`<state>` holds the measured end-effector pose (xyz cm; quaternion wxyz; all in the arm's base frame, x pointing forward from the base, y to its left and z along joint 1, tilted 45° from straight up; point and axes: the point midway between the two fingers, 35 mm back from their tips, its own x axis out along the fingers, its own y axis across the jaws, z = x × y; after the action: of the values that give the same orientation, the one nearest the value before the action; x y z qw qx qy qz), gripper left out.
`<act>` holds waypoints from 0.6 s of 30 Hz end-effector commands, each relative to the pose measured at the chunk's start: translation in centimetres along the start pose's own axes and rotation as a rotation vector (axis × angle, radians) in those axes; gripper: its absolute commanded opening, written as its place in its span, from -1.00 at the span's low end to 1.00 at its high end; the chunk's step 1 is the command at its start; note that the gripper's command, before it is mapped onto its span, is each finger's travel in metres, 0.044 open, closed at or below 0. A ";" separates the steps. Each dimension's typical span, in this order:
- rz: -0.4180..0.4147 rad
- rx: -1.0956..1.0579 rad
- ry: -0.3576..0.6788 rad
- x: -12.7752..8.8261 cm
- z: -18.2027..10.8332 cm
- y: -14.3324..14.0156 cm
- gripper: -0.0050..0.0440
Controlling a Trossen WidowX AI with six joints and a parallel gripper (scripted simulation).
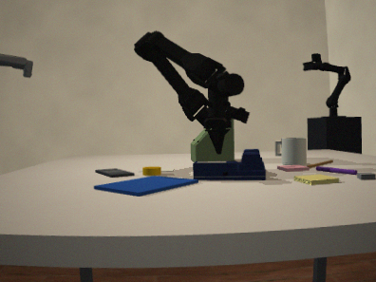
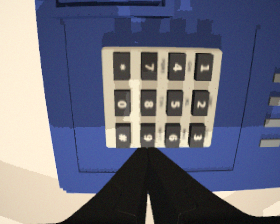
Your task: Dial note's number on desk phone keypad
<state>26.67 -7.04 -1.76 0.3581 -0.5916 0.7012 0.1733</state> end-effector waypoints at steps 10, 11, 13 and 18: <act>-0.011 0.020 -0.017 -5.2 1.6 -1.1 -1.00; -0.025 0.038 -0.030 -6.4 2.1 -1.5 -1.00; -0.025 0.039 -0.029 -7.4 2.2 -1.5 -1.00; -0.001 0.011 -0.002 -9.1 1.9 -0.9 -1.00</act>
<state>28.59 -0.83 2.44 0.3725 -0.5959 0.6905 0.1713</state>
